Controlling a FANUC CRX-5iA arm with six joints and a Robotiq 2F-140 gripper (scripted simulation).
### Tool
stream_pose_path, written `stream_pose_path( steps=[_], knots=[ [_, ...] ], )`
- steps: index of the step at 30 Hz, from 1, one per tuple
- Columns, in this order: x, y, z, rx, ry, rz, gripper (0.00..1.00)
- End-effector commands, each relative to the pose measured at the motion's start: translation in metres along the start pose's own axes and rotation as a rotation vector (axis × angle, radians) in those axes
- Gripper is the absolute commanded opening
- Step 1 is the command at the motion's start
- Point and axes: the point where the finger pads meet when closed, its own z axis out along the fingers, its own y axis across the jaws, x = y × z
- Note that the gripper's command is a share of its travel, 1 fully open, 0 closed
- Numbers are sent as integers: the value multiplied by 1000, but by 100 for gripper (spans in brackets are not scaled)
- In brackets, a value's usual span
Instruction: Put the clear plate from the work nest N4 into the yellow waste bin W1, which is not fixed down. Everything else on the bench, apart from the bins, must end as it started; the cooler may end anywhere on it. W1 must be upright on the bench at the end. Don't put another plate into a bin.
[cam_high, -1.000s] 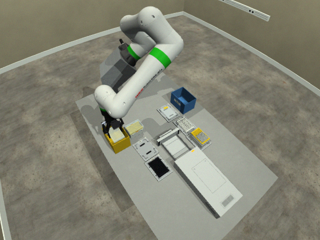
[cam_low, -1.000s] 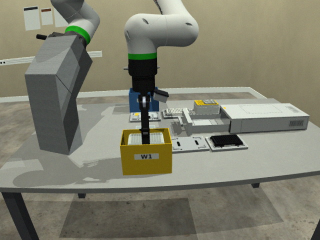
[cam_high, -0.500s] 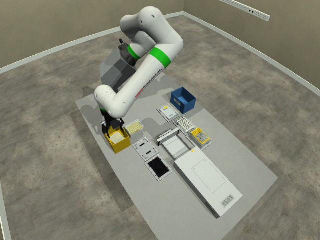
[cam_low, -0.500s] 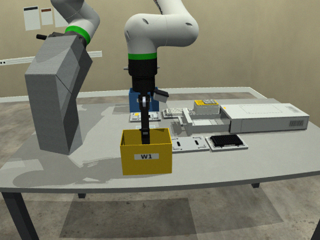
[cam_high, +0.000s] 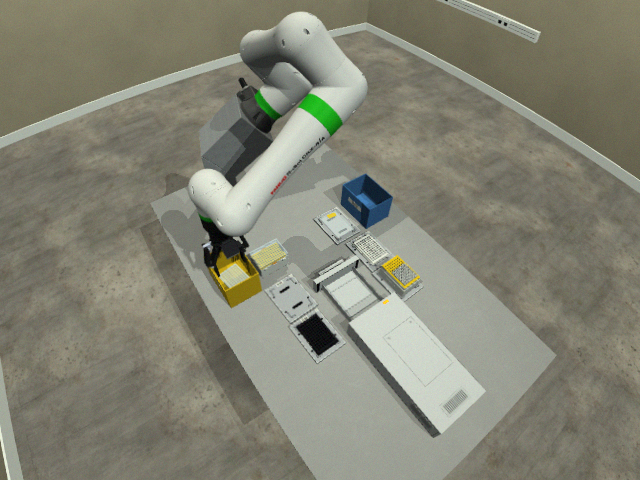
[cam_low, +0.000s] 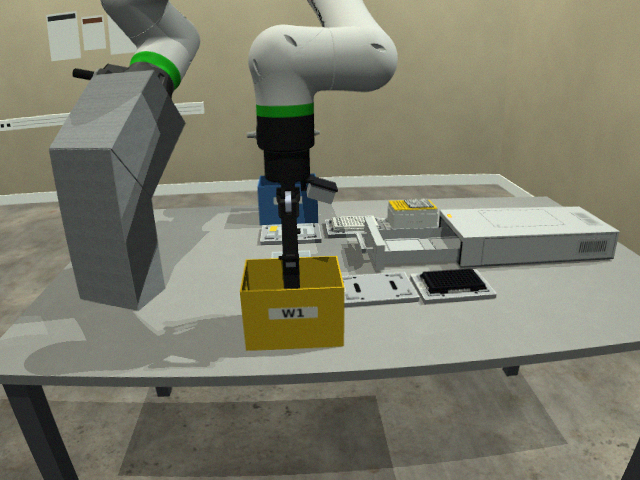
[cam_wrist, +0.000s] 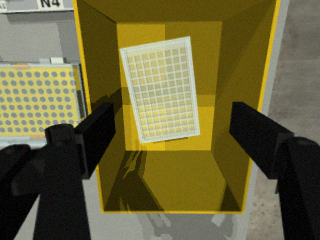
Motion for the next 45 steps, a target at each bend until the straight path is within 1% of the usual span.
stream_pose_path(
  steps=[1,29,36,45],
  knots=[
    [0,1,-3,-1,1,0,70],
    [0,1,-38,-1,1,0,70],
    [0,1,-38,-1,1,0,70],
    [13,-32,-47,-1,1,0,70]
  ],
)
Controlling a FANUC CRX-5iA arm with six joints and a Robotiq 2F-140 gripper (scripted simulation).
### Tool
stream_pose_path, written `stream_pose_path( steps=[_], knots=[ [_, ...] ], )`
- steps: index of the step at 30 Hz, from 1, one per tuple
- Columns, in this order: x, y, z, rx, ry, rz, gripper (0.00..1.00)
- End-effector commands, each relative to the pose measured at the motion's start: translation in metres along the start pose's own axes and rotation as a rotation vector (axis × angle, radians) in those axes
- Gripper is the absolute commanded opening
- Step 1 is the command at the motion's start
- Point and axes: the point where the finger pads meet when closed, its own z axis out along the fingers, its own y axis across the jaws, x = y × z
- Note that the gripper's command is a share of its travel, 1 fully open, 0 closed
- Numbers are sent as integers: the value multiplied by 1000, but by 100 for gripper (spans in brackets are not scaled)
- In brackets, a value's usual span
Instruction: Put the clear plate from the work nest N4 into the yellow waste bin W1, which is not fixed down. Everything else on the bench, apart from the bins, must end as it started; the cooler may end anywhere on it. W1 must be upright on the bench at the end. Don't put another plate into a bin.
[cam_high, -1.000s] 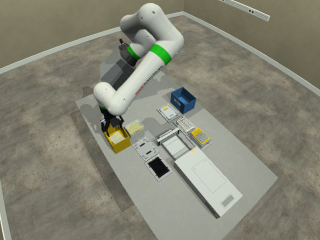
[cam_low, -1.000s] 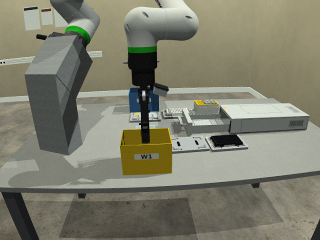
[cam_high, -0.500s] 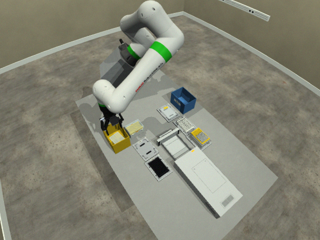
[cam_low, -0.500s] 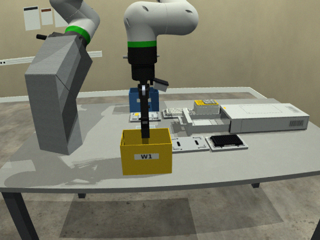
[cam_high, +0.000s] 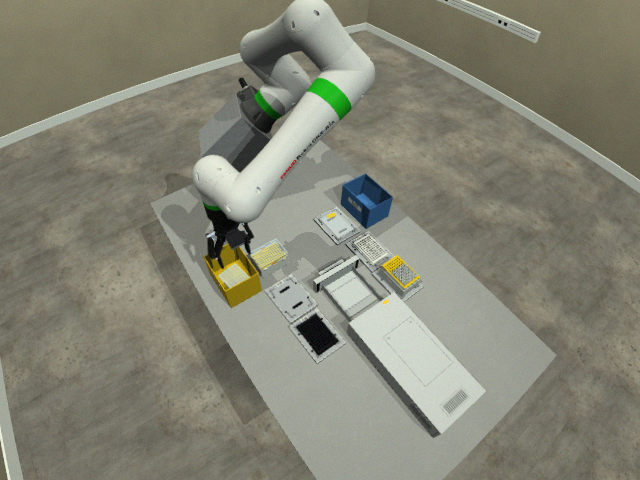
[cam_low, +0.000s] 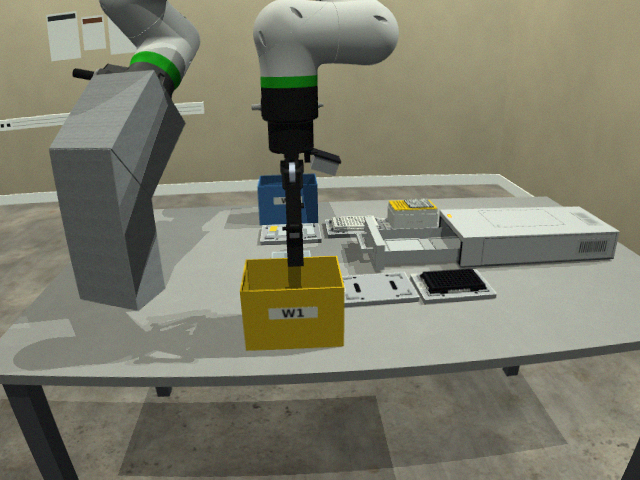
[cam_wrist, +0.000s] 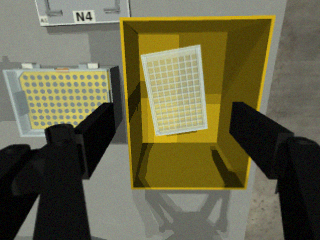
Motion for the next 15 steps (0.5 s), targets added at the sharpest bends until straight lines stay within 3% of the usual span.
stream_pose_path(
  steps=[1,15],
  knots=[
    [6,-15,-6,-2,1,0,70],
    [23,-58,-18,-2,1,0,70]
  ],
)
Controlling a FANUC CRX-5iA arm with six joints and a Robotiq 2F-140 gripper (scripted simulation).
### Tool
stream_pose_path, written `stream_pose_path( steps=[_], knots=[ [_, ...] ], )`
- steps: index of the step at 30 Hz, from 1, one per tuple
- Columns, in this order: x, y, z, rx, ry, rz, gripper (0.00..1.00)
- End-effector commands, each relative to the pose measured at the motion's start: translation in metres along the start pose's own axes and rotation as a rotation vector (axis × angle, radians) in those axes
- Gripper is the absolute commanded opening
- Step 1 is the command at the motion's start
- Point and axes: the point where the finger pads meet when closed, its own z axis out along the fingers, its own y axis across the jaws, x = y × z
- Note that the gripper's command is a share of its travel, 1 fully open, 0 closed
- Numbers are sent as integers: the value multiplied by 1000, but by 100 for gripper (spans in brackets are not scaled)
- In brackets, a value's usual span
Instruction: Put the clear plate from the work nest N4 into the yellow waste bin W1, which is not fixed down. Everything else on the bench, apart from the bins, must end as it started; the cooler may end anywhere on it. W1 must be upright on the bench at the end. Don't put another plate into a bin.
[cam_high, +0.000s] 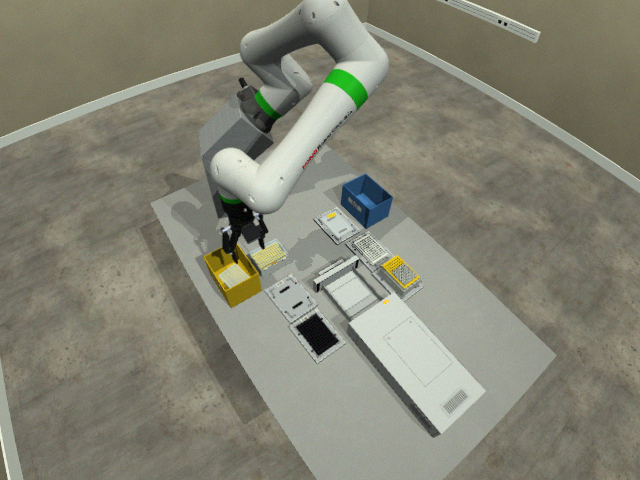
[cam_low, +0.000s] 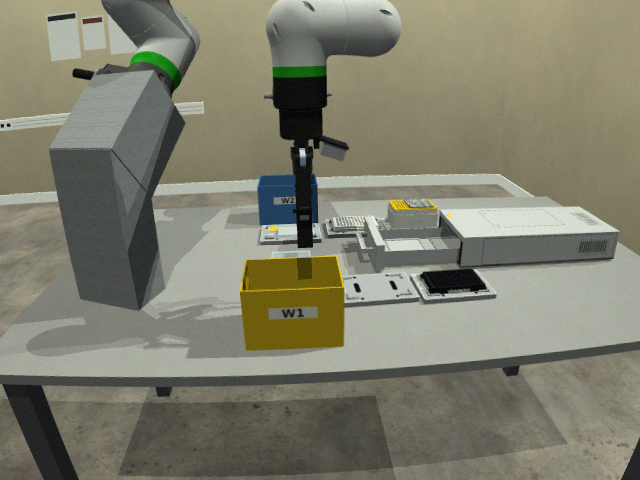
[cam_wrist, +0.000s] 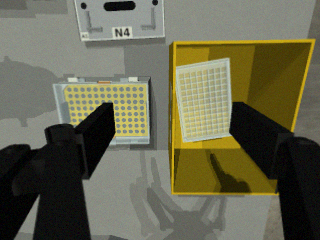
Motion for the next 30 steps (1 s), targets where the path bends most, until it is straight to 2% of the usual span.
stream_pose_path(
  steps=[1,30],
  knots=[
    [7,-15,-6,-2,1,0,70],
    [42,-105,-32,-2,1,0,70]
  ],
)
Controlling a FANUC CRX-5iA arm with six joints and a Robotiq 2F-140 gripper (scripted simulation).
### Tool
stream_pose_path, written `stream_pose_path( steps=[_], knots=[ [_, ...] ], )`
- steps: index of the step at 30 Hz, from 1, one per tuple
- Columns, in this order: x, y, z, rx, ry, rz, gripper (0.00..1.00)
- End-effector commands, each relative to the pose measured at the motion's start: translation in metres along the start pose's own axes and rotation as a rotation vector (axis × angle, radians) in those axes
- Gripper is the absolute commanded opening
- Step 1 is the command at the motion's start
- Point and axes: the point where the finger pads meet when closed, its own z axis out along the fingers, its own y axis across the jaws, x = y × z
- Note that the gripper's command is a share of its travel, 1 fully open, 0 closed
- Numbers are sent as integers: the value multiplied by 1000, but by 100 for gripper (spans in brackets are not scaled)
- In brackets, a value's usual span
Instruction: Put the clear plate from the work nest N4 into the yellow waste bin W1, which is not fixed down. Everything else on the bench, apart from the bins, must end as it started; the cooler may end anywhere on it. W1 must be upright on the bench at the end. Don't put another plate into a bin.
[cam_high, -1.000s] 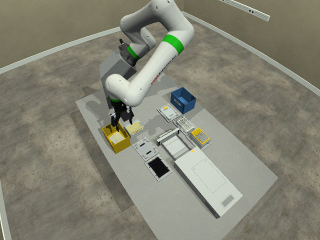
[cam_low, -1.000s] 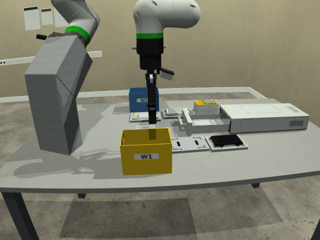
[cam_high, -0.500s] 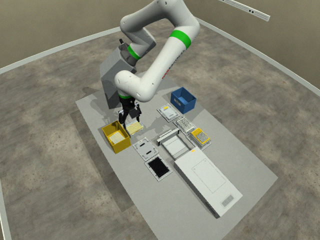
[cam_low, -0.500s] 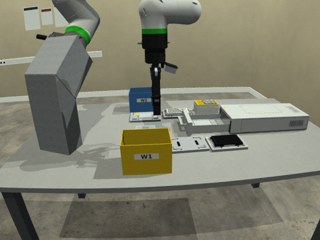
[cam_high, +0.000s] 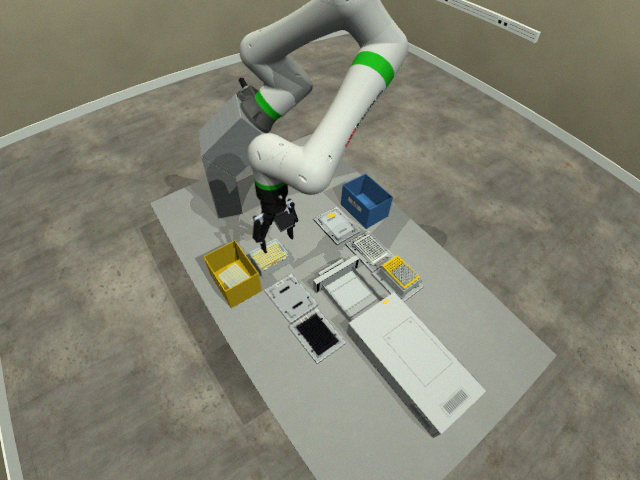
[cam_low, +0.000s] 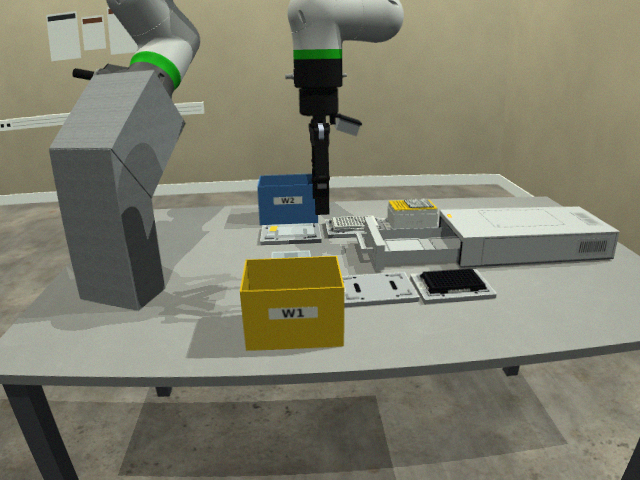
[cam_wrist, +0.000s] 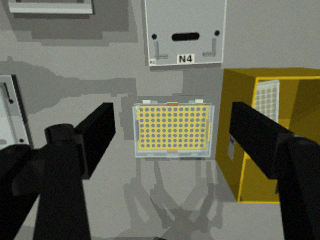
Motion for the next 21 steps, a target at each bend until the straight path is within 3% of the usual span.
stream_pose_path(
  steps=[1,21],
  knots=[
    [6,-13,-5,-2,0,0,70],
    [31,-78,-24,-2,0,0,70]
  ],
)
